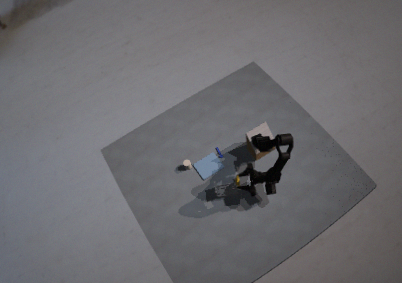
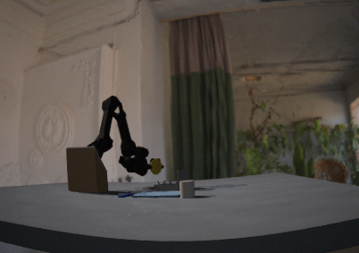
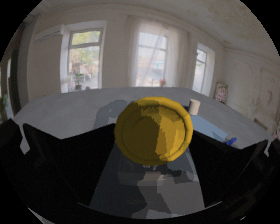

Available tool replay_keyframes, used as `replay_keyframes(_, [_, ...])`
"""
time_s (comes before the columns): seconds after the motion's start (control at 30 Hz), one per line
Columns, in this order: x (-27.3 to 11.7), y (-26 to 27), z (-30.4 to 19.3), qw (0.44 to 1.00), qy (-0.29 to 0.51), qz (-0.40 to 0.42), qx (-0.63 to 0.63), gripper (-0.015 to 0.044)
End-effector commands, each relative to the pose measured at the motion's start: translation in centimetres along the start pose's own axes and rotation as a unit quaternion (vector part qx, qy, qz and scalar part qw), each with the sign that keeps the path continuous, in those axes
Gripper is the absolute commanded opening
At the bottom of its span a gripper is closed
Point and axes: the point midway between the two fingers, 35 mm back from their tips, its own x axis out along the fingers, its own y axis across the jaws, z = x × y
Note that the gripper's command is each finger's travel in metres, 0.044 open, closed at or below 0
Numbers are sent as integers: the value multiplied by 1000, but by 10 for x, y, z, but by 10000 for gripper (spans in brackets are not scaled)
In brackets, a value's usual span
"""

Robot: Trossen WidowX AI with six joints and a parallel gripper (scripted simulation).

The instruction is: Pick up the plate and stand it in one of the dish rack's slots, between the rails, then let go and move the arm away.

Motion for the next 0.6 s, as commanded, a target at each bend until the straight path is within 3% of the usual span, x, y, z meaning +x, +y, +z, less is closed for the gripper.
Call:
replay_keyframes(0.0, [-6, 1, 1, 1000, -14, 27, 5, 0])
replay_keyframes(0.57, [7, 3, -19, 1000, -13, 27, 4, 0])
